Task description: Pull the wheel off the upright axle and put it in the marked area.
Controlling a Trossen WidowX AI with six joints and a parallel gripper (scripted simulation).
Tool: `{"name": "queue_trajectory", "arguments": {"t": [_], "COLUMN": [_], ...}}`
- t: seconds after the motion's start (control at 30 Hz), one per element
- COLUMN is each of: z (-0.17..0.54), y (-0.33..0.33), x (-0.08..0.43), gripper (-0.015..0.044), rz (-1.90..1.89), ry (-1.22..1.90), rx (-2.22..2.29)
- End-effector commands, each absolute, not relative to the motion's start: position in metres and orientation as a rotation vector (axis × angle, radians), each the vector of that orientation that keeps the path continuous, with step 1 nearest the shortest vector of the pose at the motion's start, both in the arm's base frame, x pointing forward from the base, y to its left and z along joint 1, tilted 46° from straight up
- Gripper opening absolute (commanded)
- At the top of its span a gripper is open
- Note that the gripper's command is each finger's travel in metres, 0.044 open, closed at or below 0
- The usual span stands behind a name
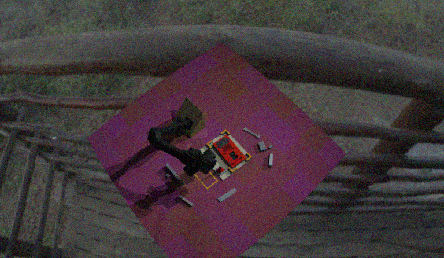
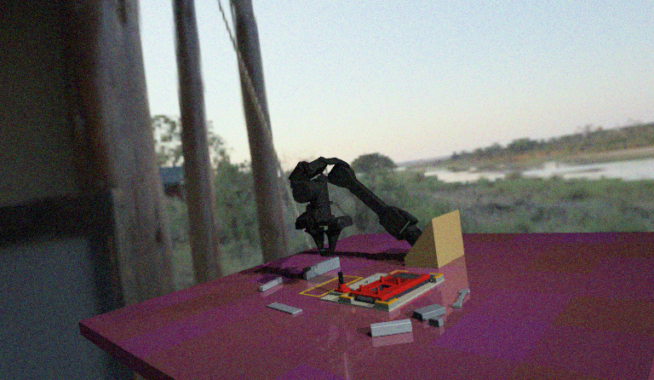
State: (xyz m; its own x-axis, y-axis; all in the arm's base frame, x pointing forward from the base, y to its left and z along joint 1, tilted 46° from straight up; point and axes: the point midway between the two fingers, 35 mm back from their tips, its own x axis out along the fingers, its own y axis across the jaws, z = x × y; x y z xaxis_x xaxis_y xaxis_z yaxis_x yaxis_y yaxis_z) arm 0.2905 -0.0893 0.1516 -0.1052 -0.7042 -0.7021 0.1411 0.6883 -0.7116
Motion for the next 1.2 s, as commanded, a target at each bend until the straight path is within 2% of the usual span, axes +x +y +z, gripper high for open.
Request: {"name": "queue_trajectory", "arguments": {"t": [0.0, 0.77, 1.13, 1.17], "z": [0.146, 0.088, 0.091, 0.093], "y": [-0.097, -0.158, -0.153, -0.151], "x": [0.288, 0.279, 0.280, 0.280], "gripper": [0.0000, 0.0000, 0.0289, 0.0300], "rz": [-0.765, -0.768, -0.768, -0.768], "ry": [1.523, 1.521, 1.522, 1.522], "rx": [-0.488, -0.491, -0.483, -0.483]}}
